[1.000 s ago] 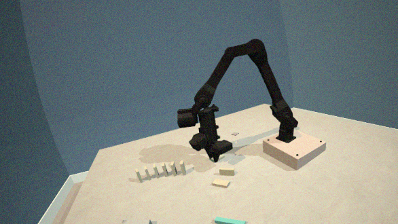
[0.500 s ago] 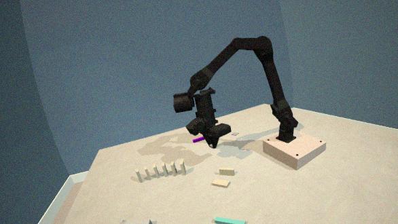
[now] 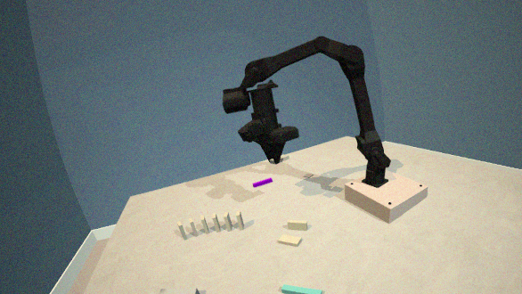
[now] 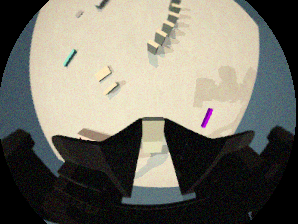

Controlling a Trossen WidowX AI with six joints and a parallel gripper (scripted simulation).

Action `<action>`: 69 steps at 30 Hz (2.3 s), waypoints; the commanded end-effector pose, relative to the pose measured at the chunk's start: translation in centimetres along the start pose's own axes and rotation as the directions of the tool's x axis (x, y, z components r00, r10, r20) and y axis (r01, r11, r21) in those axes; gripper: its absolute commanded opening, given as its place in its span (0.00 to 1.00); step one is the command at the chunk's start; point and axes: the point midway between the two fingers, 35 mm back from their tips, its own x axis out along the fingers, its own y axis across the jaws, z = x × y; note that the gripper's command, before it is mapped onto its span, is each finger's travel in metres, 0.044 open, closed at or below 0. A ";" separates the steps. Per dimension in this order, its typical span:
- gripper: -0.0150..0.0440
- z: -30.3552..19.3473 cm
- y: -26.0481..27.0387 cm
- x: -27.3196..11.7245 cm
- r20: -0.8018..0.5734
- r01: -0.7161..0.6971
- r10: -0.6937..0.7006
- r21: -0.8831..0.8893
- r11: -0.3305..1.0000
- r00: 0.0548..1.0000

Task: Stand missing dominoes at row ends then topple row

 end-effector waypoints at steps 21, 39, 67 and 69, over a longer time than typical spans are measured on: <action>0.44 -6.6 -5.4 2.7 0.268 -0.138 0.125 0.031 0.990 0.955; 0.44 -7.1 -5.6 4.8 0.727 -0.195 0.156 -0.032 0.980 0.669; 0.44 -10.4 -5.4 2.9 0.992 0.015 -0.055 0.054 0.998 0.109; 0.44 -10.4 -5.4 2.9 0.992 0.015 -0.055 0.054 0.998 0.109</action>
